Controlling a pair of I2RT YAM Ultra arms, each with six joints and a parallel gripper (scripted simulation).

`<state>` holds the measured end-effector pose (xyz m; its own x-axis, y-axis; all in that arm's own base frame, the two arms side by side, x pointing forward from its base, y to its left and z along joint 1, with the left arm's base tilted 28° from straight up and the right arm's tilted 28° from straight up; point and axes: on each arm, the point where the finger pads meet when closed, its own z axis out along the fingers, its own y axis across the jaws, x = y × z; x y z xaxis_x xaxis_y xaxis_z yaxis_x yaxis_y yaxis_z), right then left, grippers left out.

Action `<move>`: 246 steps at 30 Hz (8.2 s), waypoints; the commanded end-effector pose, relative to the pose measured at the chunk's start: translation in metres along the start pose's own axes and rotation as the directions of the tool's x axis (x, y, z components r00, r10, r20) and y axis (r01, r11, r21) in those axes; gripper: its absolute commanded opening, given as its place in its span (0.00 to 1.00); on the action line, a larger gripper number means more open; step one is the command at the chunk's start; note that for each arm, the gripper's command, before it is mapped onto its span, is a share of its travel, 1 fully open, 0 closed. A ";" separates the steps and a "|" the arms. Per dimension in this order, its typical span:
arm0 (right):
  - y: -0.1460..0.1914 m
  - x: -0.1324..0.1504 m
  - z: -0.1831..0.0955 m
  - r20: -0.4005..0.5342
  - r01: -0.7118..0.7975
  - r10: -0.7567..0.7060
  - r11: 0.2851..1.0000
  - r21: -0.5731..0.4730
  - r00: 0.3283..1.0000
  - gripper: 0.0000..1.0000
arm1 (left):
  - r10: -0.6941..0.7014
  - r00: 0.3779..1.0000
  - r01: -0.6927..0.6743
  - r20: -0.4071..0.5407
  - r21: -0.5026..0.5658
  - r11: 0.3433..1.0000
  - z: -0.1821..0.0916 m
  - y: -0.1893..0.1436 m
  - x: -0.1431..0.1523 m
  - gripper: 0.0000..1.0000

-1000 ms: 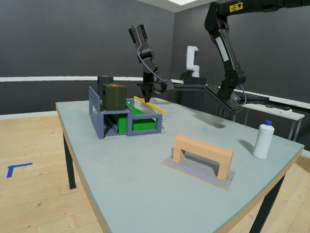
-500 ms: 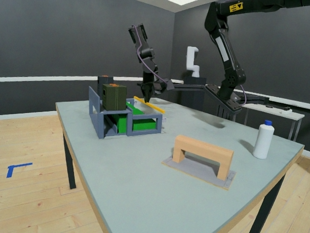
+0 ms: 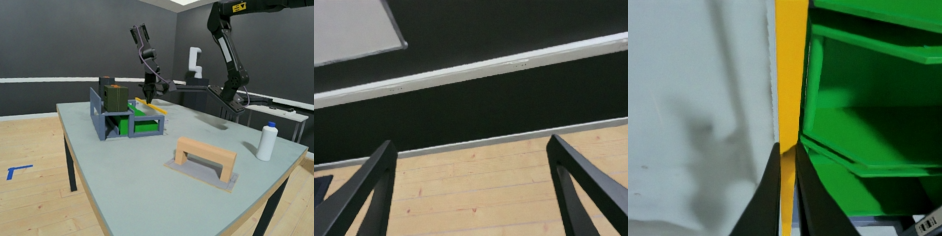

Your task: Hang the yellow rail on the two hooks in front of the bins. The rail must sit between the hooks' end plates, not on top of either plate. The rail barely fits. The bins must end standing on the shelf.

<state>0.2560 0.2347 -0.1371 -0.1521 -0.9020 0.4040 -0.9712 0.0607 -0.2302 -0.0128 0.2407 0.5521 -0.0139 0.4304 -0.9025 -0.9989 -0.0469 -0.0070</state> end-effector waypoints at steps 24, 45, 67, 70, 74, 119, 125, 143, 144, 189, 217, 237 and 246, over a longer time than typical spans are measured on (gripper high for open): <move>-0.003 -0.013 -0.012 0.028 0.003 -0.003 1.000 0.024 1.000 0.00 | 0.011 1.000 -0.011 0.003 -0.006 1.000 -0.009 0.002 -0.002 1.00; 0.003 -0.005 -0.010 0.012 0.011 -0.011 1.000 0.016 1.000 0.00 | 0.011 1.000 -0.011 0.003 -0.006 1.000 -0.009 0.002 -0.002 1.00; 0.005 -0.002 -0.008 0.011 0.013 -0.014 1.000 0.015 1.000 0.00 | 0.011 1.000 -0.011 0.003 -0.006 1.000 -0.009 0.002 -0.002 1.00; 0.003 -0.005 -0.011 0.018 0.010 -0.010 1.000 0.018 1.000 0.00 | 0.011 1.000 -0.011 0.003 -0.006 1.000 -0.009 0.002 -0.002 1.00; 0.002 -0.006 -0.012 0.022 0.008 -0.009 1.000 0.020 1.000 0.00 | 0.011 1.000 -0.011 0.003 -0.006 1.000 -0.009 0.002 -0.002 1.00; 0.005 -0.005 -0.012 0.026 0.009 -0.009 1.000 0.020 1.000 0.00 | 0.011 1.000 -0.011 0.003 -0.006 1.000 -0.009 0.002 -0.002 1.00; 0.003 -0.006 -0.014 0.029 0.008 -0.008 1.000 0.021 1.000 0.00 | 0.011 1.000 -0.011 0.003 -0.006 1.000 -0.009 0.002 -0.002 1.00; 0.004 -0.006 -0.015 0.032 0.009 -0.010 1.000 0.021 0.999 0.00 | 0.011 1.000 -0.011 0.003 -0.006 1.000 -0.009 0.002 -0.002 1.00; 0.004 -0.006 -0.015 0.032 0.009 -0.010 1.000 0.021 0.999 0.00 | 0.011 1.000 -0.011 0.003 -0.006 1.000 -0.009 0.002 -0.002 1.00; 0.000 -0.011 -0.022 0.043 0.009 -0.010 1.000 0.024 0.999 0.00 | 0.011 1.000 -0.011 0.003 -0.006 1.000 -0.009 0.002 -0.002 1.00; -0.004 -0.014 -0.026 0.058 0.001 -0.002 1.000 0.026 0.998 0.00 | 0.011 1.000 -0.011 0.003 -0.006 1.000 -0.009 0.002 -0.002 1.00; -0.006 -0.014 -0.027 0.063 -0.006 0.004 1.000 0.024 0.998 0.00 | 0.011 1.000 -0.011 0.003 -0.006 1.000 -0.009 0.002 -0.002 1.00; -0.008 -0.014 -0.028 0.065 -0.011 0.009 1.000 0.022 0.998 0.00 | 0.011 1.000 -0.011 0.003 -0.006 1.000 -0.009 0.002 -0.002 1.00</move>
<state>0.2518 0.2326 -0.1378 -0.1452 -0.8986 0.4141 -0.9730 0.0539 -0.2243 -0.0128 0.2407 0.5521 -0.0139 0.4304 -0.9025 -0.9989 -0.0469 -0.0070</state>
